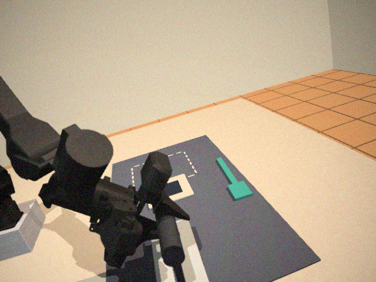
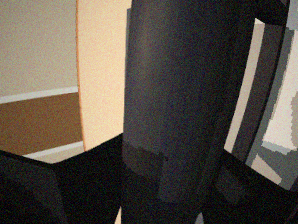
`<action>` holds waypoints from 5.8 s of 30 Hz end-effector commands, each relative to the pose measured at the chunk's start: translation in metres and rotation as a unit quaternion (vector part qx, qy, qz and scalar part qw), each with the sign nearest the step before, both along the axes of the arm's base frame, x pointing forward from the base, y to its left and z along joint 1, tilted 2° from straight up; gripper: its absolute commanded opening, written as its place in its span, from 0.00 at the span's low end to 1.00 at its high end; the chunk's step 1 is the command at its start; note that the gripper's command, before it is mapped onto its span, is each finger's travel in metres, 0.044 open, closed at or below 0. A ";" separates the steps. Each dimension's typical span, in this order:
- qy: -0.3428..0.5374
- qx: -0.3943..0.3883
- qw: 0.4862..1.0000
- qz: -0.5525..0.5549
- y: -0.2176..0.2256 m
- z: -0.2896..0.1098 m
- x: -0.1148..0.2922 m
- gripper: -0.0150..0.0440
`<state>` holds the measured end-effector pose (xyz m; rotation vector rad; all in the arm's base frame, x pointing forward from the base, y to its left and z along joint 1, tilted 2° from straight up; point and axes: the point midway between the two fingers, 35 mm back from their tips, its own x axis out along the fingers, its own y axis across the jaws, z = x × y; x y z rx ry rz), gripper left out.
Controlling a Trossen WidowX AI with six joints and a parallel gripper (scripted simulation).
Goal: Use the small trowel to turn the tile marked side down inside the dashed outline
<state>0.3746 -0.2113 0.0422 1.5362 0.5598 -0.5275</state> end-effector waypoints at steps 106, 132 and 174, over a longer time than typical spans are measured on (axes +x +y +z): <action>-0.015 -0.032 0.999 0.016 0.160 -0.010 0.012 0.25; -0.015 -0.005 1.000 0.016 0.181 0.033 0.010 0.25; -0.015 -0.002 1.000 0.016 0.252 0.046 0.007 0.25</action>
